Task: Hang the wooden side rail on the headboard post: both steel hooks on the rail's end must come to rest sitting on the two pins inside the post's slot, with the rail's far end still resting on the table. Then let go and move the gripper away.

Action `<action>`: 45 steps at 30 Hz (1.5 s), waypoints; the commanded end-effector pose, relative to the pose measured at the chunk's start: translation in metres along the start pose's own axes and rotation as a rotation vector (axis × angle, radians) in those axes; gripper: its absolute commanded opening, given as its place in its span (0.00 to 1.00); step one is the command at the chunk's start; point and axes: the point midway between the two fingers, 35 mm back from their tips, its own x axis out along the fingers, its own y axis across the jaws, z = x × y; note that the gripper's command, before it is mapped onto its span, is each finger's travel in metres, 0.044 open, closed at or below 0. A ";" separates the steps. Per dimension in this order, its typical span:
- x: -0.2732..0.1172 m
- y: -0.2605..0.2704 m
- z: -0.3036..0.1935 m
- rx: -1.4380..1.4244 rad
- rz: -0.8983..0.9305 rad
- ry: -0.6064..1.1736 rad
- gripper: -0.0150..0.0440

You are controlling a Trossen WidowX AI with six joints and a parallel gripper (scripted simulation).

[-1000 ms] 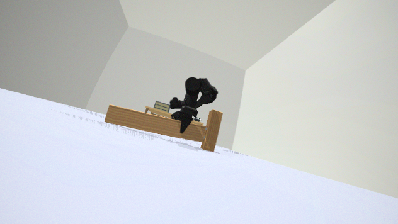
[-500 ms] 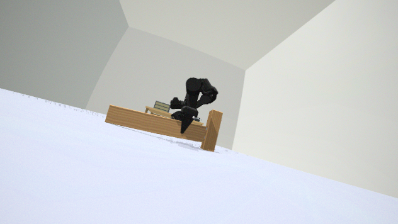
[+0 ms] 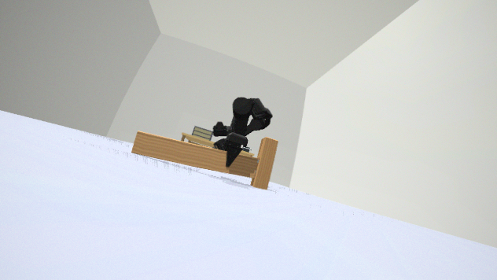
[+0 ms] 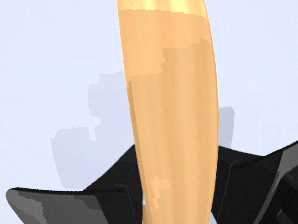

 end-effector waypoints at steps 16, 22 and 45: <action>-0.003 0.002 -0.003 0.002 0.008 0.002 0.25; -0.003 0.002 -0.003 0.002 0.008 0.002 0.25; 0.001 0.002 -0.003 0.002 0.008 0.002 0.25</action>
